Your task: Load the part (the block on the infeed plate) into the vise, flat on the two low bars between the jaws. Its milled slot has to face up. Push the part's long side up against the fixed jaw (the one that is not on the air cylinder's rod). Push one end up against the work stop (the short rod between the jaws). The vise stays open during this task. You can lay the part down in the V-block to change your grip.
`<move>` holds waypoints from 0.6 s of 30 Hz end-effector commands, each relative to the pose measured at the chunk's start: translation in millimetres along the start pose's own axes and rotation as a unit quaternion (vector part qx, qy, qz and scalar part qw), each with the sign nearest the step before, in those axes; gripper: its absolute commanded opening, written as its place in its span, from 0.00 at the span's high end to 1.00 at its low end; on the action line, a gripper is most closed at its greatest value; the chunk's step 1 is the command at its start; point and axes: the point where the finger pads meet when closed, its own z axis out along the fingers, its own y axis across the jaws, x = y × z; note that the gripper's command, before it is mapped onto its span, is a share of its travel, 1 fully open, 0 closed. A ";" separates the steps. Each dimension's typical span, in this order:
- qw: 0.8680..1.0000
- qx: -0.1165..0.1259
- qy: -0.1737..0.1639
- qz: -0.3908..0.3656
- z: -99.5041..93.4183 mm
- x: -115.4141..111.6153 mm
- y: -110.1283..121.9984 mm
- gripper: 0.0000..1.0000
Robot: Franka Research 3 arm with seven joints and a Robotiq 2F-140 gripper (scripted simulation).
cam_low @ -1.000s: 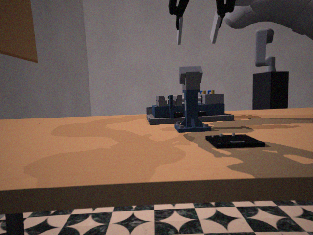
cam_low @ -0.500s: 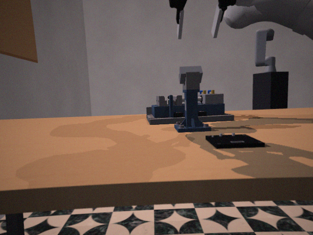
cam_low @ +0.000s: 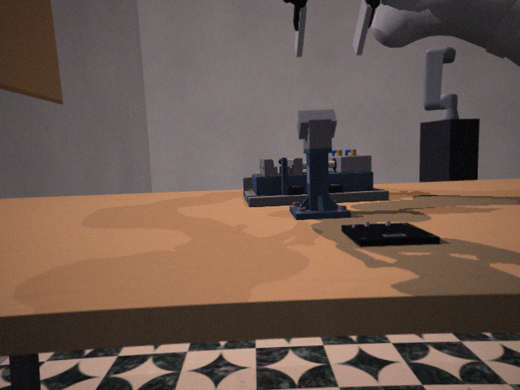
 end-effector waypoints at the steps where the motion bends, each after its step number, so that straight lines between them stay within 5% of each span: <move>1: 1.000 0.000 0.003 -0.005 -2.5 1.5 1.1 0.49; 18: 1.000 0.000 0.003 -0.005 -12.9 1.4 1.1 0.49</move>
